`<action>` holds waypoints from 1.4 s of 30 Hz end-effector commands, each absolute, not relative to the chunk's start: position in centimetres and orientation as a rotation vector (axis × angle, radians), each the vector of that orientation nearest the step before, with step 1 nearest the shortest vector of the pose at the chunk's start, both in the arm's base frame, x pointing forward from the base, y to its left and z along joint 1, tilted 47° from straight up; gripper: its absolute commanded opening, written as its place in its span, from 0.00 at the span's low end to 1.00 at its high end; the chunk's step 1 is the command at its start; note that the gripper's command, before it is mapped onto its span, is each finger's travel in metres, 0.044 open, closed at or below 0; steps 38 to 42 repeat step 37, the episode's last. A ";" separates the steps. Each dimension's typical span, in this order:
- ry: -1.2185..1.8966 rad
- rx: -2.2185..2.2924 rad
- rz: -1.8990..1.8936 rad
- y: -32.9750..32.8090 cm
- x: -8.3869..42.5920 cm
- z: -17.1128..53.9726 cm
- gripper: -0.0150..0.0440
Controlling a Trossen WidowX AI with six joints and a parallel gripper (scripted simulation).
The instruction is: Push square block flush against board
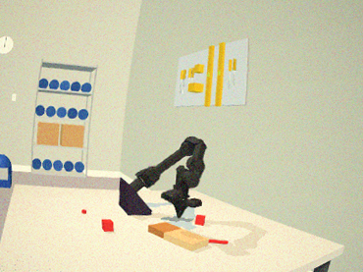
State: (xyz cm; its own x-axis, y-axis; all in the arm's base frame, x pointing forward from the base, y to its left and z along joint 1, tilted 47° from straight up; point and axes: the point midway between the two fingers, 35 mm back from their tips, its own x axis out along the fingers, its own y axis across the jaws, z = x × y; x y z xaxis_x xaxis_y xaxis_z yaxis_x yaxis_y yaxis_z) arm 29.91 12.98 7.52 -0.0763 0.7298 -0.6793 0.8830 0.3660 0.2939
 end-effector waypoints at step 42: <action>1.851 1.421 -0.261 15.9 29.9 2.4 0.25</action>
